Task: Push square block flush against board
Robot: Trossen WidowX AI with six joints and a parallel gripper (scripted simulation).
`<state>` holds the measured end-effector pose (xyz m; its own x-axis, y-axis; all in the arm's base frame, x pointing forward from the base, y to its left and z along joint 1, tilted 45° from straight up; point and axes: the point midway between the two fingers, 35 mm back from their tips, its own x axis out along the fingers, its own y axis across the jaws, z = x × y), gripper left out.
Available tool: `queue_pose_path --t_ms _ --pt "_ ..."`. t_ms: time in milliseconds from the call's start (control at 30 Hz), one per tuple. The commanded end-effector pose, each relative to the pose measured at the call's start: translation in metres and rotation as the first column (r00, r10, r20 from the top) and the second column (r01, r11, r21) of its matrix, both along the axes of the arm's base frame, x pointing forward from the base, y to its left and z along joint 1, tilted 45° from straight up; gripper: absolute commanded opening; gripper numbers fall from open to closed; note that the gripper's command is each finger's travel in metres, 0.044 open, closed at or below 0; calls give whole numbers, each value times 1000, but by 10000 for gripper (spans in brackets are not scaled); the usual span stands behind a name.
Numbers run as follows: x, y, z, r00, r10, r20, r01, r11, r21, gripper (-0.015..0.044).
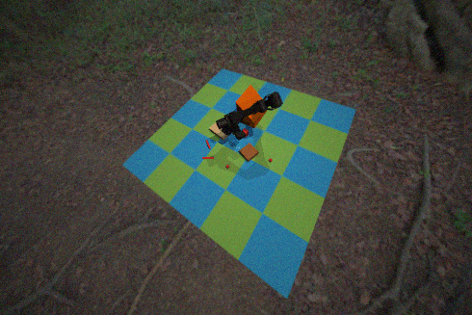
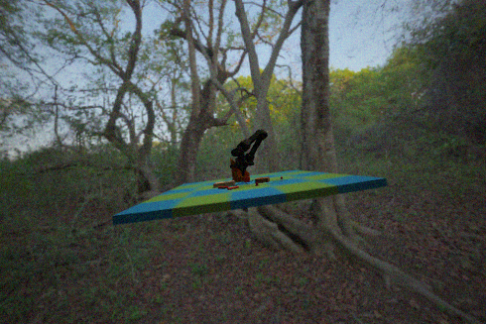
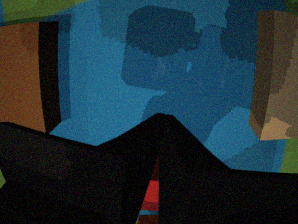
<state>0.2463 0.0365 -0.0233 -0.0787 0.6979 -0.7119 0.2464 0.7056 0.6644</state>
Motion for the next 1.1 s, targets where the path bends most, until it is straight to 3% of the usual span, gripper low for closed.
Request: queue_pose_path --t_ms 0,500,1067 --pt "1 2 1 1000 14 15 -14 1000 -1 0" --pt "27 46 44 864 362 350 -366 929 -59 0" --pt "32 107 105 443 625 643 -667 709 -229 0"
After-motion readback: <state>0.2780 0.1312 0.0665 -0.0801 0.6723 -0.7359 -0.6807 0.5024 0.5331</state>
